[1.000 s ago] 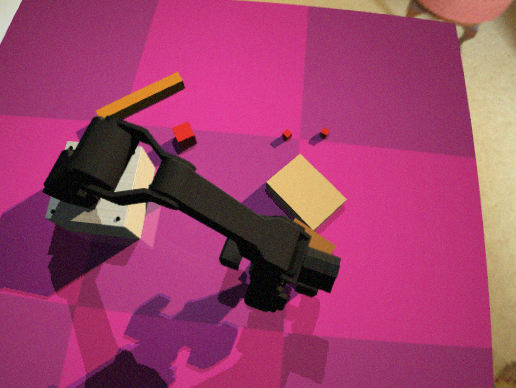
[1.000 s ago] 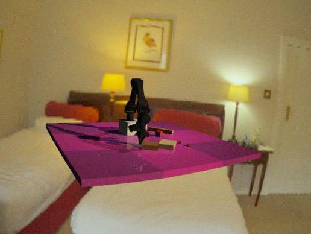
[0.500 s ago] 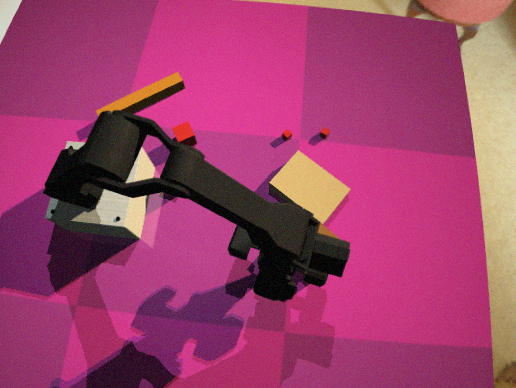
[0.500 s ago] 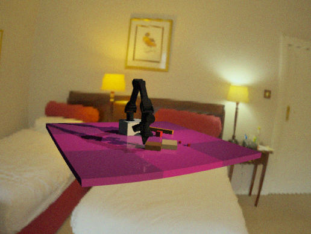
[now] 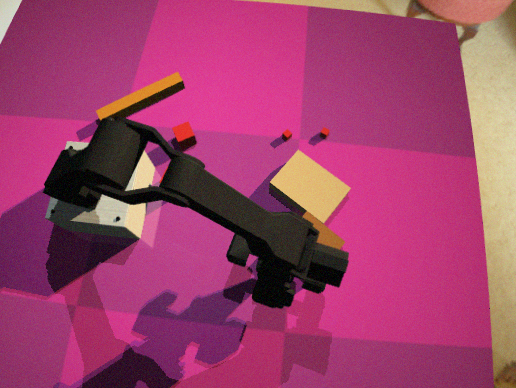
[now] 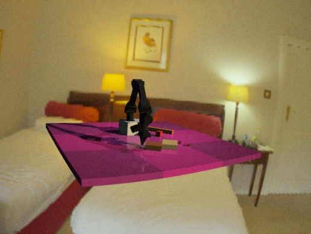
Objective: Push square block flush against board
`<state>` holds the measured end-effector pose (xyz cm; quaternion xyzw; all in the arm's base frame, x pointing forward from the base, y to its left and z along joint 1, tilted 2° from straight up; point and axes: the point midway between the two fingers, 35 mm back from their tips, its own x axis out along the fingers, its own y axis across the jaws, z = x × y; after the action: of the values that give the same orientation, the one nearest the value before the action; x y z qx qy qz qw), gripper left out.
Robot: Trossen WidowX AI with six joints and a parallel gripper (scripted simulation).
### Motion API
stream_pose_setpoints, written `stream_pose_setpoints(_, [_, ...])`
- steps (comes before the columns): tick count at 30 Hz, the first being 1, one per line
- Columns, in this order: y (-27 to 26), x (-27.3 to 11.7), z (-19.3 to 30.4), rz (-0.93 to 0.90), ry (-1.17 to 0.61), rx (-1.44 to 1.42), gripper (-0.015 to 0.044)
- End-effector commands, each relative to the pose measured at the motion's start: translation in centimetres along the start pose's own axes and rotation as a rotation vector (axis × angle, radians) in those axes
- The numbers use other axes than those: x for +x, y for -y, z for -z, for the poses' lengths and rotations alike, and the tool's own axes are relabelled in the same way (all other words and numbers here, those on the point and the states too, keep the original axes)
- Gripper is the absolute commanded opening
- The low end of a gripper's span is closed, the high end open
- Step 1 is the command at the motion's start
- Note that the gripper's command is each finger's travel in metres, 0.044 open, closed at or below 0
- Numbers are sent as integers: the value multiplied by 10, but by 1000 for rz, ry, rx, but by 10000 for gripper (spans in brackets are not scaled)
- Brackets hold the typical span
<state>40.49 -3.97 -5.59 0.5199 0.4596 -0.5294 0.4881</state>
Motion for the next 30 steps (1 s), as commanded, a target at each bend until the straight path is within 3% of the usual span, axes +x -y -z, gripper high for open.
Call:
stream_pose_setpoints(1, [2, 4, -6, 12, -3, -2, 0])
stream_pose_setpoints(19, [1, 4, -35, 12, 0, -2, 0])
stream_pose_setpoints(24, [-2, -48, -32, 11, 0, -2, 0])
stream_pose_setpoints(30, [-6, -51, -31, -7, 1, -8, 0])
